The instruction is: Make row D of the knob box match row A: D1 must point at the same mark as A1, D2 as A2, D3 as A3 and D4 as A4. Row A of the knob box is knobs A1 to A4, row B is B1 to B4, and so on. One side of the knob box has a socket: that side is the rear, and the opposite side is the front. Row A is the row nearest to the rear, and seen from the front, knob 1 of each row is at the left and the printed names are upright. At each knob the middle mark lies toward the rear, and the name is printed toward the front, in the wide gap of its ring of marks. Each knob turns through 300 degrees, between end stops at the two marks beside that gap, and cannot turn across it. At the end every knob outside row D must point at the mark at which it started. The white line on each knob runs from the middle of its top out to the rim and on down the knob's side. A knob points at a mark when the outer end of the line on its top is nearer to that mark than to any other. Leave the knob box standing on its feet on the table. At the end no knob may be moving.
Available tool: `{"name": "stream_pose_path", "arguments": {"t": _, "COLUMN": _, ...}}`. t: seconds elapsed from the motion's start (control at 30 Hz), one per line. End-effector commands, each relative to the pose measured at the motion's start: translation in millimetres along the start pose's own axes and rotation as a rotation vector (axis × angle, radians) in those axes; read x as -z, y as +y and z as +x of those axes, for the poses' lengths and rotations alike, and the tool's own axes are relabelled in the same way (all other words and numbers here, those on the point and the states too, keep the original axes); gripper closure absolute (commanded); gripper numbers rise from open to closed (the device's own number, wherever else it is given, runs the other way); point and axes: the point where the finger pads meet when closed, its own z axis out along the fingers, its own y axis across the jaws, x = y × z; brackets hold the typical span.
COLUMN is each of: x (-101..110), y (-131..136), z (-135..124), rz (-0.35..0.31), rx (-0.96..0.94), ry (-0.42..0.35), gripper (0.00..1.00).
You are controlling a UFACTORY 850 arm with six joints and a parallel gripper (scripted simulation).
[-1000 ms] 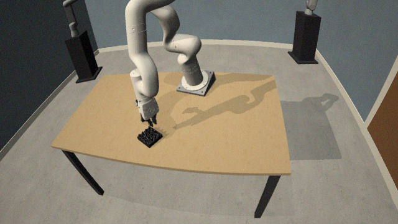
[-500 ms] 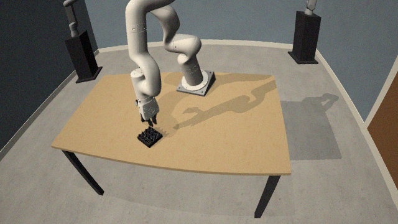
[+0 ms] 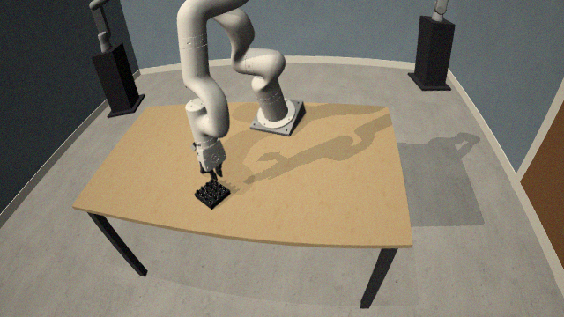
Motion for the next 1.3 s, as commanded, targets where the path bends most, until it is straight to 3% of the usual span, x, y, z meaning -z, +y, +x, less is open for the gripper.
{"name": "stream_pose_path", "arguments": {"t": 0.0, "x": -4.8, "y": -0.7, "z": -0.4, "rz": 0.001, "rx": 0.0, "ry": 0.0, "gripper": 0.81}}
{"name": "stream_pose_path", "arguments": {"t": 0.37, "x": -23.2, "y": -0.6, "z": -1.0, "rz": 0.001, "rx": 0.0, "ry": 0.0, "gripper": 0.81}}
{"name": "stream_pose_path", "arguments": {"t": 1.27, "x": -37.0, "y": -0.5, "z": -1.4, "rz": 0.001, "rx": 0.0, "ry": 0.0, "gripper": 0.81}}
